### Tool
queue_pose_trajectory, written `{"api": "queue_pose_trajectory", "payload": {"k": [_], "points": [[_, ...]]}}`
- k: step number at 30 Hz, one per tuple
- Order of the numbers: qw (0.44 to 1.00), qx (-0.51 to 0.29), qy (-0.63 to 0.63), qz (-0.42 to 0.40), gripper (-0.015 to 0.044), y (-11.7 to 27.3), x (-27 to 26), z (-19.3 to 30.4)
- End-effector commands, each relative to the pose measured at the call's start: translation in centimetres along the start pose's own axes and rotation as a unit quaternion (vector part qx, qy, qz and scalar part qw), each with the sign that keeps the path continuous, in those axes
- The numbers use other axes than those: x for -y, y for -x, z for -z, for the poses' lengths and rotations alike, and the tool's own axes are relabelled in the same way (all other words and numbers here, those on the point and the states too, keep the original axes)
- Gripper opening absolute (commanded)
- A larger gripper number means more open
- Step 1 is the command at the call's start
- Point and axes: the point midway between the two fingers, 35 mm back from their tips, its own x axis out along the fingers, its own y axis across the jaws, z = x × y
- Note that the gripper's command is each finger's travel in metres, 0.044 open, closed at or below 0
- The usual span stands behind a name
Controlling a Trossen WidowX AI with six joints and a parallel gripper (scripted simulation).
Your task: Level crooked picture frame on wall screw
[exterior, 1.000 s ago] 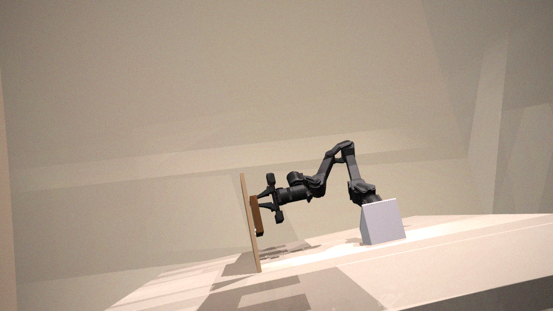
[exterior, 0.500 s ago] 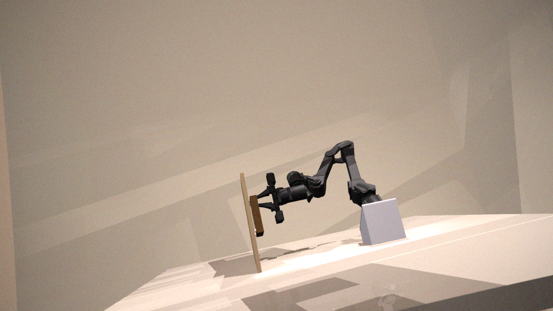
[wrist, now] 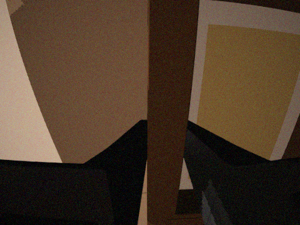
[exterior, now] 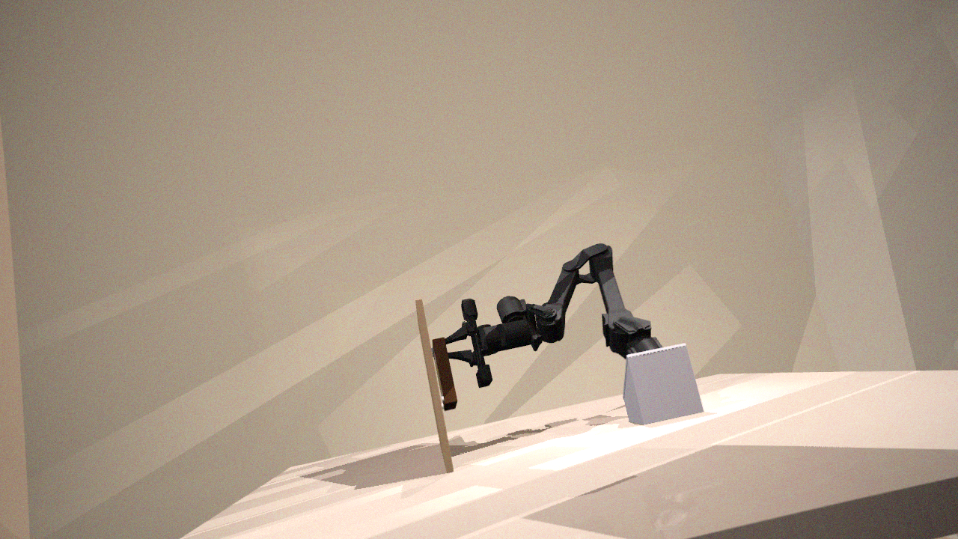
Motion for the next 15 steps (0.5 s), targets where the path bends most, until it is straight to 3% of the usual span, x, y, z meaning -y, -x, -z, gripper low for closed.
{"api": "queue_pose_trajectory", "payload": {"k": [1, 15], "points": [[1.0, 0.0, 0.002, -0.003, 0.0, 0.0, -0.16, 0.05], [1.0, 0.0, 0.002, -0.003, 0.0, 0.0, 0.26, 0.03]]}}
